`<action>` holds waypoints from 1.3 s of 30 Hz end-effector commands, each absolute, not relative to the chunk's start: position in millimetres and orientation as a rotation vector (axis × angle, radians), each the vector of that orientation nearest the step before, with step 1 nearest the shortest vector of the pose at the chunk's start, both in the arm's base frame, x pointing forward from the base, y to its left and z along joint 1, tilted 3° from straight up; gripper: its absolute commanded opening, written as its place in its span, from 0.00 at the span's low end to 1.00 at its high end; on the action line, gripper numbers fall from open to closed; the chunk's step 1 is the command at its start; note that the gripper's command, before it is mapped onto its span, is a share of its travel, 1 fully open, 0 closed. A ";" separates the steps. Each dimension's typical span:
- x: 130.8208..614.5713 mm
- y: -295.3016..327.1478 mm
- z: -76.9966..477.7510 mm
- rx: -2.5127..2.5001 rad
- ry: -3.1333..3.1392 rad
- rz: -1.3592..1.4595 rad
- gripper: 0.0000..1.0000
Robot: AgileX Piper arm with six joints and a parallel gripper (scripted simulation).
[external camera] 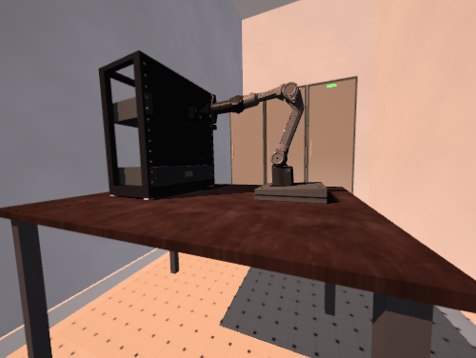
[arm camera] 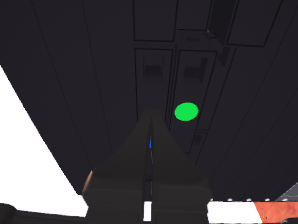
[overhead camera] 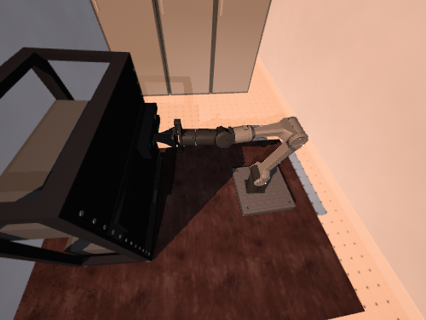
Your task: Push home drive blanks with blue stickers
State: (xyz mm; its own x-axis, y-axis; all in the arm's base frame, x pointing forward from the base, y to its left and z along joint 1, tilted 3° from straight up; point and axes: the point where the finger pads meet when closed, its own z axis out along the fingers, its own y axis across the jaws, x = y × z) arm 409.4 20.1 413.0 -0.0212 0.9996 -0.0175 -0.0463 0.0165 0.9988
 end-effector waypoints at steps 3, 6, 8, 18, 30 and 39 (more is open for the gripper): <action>408.7 19.7 413.3 1.153 1.198 1.234 0.00; 408.7 19.7 413.3 1.153 1.198 1.234 0.00; 408.7 19.7 413.3 1.153 1.198 1.234 0.00; 418.7 20.1 413.9 1.153 1.198 1.234 0.00; 424.7 20.1 414.3 1.153 1.198 1.234 0.00; 428.7 20.1 414.6 1.153 1.198 1.234 0.00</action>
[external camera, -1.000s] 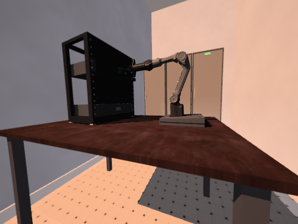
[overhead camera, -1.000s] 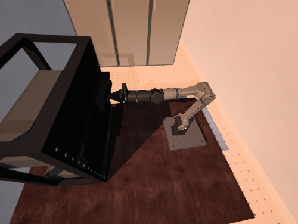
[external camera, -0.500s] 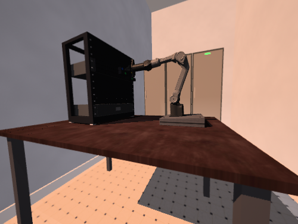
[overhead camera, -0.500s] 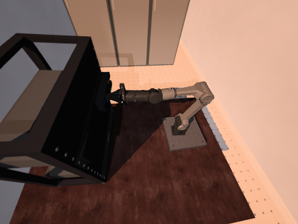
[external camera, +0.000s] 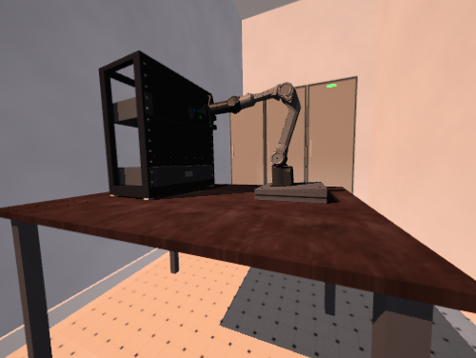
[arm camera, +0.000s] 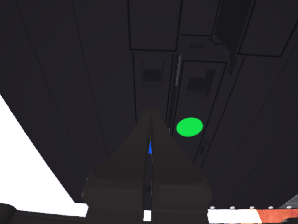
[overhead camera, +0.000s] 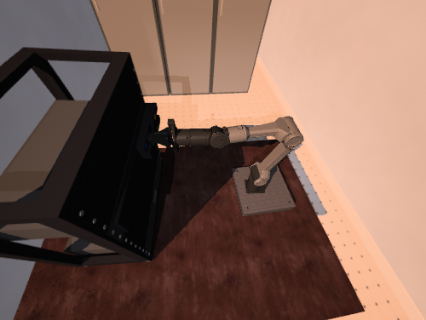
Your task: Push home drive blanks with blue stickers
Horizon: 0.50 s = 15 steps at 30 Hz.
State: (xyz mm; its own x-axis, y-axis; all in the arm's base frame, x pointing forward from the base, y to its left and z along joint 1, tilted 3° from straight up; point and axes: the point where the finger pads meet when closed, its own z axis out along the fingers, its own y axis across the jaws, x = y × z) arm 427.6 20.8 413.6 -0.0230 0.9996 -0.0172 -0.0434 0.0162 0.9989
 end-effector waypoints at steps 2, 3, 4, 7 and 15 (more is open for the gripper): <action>428.7 20.1 414.6 1.153 1.198 1.234 0.00; 428.7 20.1 414.6 1.153 1.198 1.234 0.00; 428.8 20.1 414.7 1.153 1.198 1.234 0.00; 432.6 20.1 414.9 1.153 1.198 1.234 0.00; 438.6 20.2 415.4 1.153 1.198 1.234 0.00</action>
State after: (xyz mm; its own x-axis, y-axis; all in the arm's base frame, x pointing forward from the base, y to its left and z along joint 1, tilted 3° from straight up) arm 437.6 21.0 414.1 -0.0234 0.9996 -0.0173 -0.0426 0.0163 0.9990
